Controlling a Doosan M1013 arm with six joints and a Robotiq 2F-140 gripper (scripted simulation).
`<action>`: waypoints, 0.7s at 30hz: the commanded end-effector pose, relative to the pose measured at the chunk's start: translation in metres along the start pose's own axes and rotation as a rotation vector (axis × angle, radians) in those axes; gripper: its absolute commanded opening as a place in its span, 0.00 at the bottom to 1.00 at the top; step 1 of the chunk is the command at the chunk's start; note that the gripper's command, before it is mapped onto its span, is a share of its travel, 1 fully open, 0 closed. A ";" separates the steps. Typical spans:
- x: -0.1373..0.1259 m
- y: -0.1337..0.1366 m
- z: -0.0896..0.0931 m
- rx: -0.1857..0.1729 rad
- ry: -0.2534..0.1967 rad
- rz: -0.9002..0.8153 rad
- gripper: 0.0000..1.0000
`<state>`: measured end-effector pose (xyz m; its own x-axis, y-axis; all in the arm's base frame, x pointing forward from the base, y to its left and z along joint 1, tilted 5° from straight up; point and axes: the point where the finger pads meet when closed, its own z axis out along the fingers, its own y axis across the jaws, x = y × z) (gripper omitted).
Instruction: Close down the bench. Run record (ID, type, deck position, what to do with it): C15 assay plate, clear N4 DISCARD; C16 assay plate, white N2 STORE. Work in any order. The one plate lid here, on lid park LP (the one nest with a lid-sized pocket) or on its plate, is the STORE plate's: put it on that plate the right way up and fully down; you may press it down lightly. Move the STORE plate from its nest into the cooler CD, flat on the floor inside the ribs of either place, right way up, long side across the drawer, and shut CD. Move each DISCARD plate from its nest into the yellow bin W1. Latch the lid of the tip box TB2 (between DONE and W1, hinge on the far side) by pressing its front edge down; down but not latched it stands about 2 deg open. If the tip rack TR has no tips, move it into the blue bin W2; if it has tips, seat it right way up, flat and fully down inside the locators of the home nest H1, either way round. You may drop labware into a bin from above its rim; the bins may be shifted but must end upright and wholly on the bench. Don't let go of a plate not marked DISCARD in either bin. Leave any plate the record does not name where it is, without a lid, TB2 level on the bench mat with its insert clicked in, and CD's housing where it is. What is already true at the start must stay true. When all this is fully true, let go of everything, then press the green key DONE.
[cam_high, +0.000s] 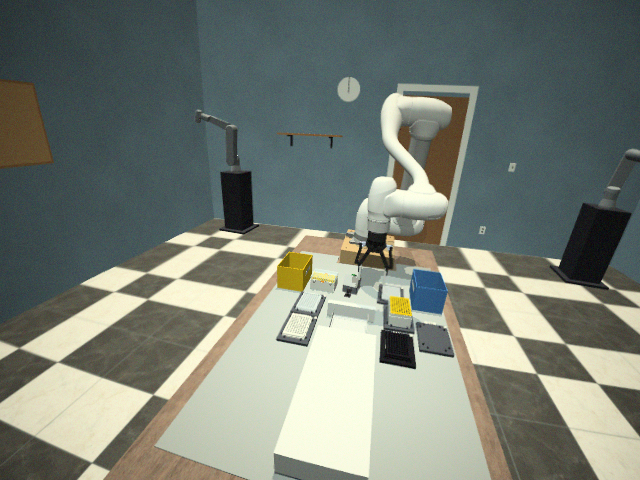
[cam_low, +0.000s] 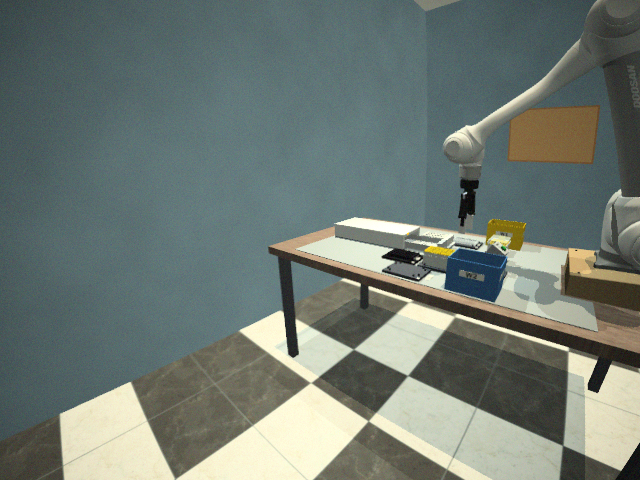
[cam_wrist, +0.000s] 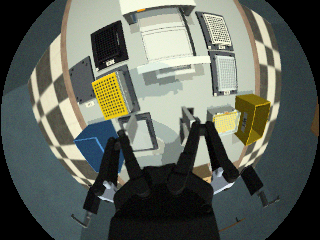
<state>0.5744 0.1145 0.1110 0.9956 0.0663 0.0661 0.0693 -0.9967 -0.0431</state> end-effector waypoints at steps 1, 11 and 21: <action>-0.010 -0.008 -0.001 0.000 0.000 0.000 0.66; -0.041 -0.034 -0.002 0.000 0.000 0.000 0.66; -0.066 -0.054 -0.003 0.000 0.000 0.000 0.66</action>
<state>0.5132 0.1575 0.1116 0.9956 0.0664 0.0660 0.0693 -0.9967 -0.0432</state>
